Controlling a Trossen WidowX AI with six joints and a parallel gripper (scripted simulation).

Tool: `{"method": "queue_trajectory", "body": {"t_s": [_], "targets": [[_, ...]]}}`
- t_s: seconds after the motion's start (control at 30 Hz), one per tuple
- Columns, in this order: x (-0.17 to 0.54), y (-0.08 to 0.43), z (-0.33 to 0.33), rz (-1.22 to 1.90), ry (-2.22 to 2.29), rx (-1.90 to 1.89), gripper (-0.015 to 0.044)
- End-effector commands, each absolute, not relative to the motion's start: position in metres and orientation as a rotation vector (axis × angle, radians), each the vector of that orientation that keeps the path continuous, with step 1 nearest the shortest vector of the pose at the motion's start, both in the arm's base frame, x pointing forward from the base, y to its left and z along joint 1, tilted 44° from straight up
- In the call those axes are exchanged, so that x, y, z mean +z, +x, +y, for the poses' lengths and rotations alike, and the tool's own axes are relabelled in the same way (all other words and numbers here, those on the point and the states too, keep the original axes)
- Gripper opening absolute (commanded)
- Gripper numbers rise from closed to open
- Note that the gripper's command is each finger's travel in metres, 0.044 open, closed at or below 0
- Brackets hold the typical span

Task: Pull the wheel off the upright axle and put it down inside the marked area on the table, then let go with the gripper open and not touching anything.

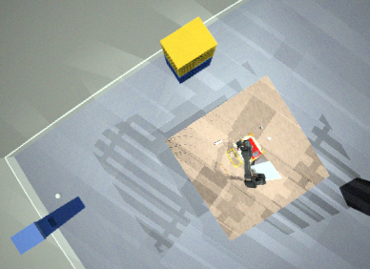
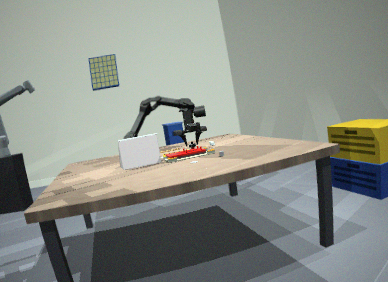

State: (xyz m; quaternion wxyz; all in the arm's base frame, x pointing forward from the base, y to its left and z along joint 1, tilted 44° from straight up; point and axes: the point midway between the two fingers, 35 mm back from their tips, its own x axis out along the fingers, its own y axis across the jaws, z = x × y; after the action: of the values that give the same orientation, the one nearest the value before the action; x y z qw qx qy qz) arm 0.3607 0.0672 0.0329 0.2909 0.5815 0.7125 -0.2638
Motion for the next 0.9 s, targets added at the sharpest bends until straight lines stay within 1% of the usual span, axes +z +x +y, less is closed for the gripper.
{"method": "queue_trajectory", "body": {"t_s": [0.0,0.03,0.3,0.47,0.5,0.87], "targets": [[0.0336,0.3617,0.0654,1.897,1.552,-0.702,0.0221],[0.0336,0.3617,0.0654,1.897,1.552,-0.702,0.0195],[0.0336,0.3617,0.0654,1.897,1.552,-0.702,0.0142],[0.0342,0.3619,0.0648,1.897,1.553,-0.702,0.001],[0.0344,0.3619,0.0646,1.896,1.553,-0.702,0.0],[0.037,0.3626,0.0621,1.896,1.554,-0.702,0.0]]}}
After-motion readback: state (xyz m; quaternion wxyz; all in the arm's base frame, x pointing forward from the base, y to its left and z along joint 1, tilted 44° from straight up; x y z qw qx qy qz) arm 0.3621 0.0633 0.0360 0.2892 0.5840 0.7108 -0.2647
